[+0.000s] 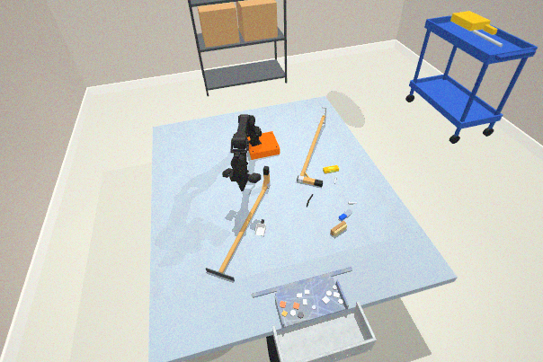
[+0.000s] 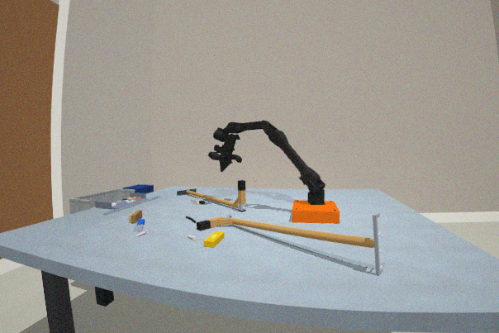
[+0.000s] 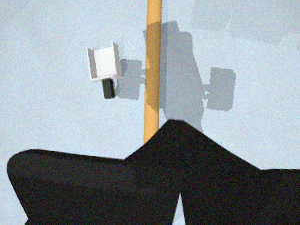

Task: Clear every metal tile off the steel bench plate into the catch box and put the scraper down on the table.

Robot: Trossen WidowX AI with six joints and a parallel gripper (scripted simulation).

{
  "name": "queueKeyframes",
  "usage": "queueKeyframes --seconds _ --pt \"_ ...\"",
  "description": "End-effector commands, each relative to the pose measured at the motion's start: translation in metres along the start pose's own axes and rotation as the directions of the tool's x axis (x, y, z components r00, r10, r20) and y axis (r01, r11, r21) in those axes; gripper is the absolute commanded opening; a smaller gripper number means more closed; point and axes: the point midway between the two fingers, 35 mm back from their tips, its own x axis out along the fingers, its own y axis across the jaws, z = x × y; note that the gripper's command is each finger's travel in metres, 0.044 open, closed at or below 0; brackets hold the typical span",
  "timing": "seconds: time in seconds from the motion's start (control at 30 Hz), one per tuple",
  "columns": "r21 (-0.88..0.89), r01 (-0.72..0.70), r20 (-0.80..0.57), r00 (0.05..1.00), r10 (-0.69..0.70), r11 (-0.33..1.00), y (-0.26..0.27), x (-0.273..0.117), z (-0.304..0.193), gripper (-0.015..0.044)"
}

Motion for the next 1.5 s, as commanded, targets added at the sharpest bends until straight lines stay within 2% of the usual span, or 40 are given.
queueKeyframes --seconds 0.0,0.37,0.67,1.47 --pt "-0.101 -0.004 0.025 1.0 0.006 0.995 -0.005 0.006 0.012 0.0" --pt "-0.314 0.018 0.082 0.997 0.009 0.949 -0.02 0.016 0.036 0.0" --pt "-0.318 0.018 0.083 0.997 0.009 0.948 -0.02 0.021 0.036 0.0" --pt "-0.318 0.019 0.074 0.997 0.005 0.948 -0.025 0.082 0.025 0.0"
